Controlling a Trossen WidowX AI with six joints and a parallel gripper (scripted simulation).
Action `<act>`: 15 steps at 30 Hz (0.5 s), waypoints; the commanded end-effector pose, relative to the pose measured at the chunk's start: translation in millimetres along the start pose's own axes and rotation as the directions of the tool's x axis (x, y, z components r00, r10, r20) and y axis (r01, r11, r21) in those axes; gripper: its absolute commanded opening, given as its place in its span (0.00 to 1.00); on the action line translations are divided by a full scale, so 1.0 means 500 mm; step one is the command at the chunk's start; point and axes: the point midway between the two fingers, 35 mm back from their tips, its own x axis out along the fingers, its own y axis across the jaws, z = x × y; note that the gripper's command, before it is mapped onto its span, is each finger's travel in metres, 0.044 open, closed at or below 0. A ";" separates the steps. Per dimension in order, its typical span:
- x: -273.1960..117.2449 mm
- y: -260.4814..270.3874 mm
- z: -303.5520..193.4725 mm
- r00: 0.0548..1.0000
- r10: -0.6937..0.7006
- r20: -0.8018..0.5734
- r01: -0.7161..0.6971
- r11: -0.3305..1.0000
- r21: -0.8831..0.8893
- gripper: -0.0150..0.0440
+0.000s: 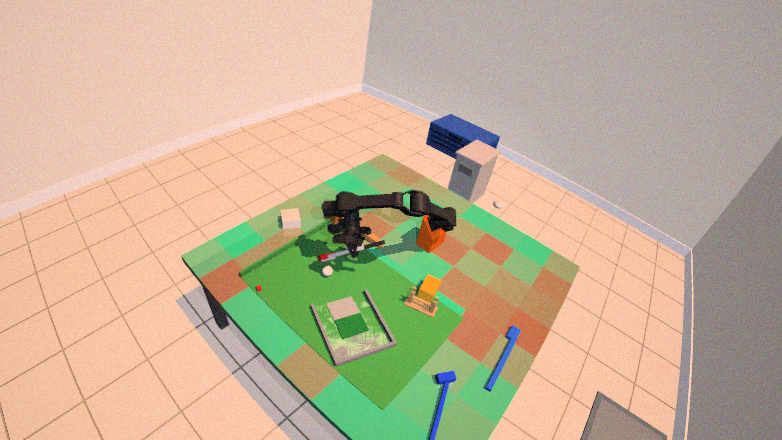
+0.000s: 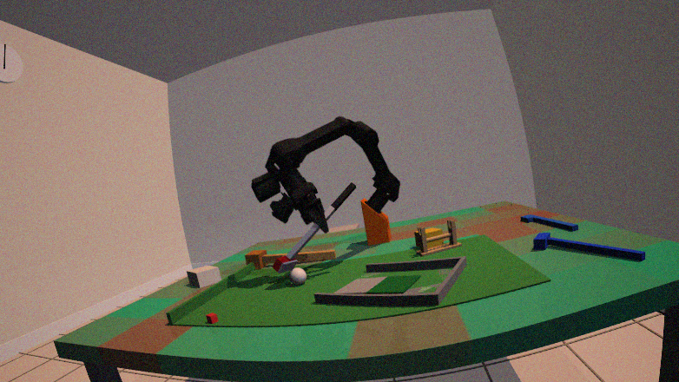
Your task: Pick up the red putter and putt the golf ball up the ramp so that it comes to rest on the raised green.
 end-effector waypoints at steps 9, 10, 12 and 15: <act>0.006 -0.014 0.016 1.000 -0.001 -0.003 0.001 1.000 0.010 0.25; 0.006 -0.014 0.016 1.000 -0.001 -0.003 0.001 1.000 0.010 0.25; 0.006 -0.014 0.016 1.000 -0.001 -0.003 0.001 1.000 0.010 0.25; 0.006 -0.014 0.016 1.000 -0.001 -0.003 0.001 1.000 0.010 0.25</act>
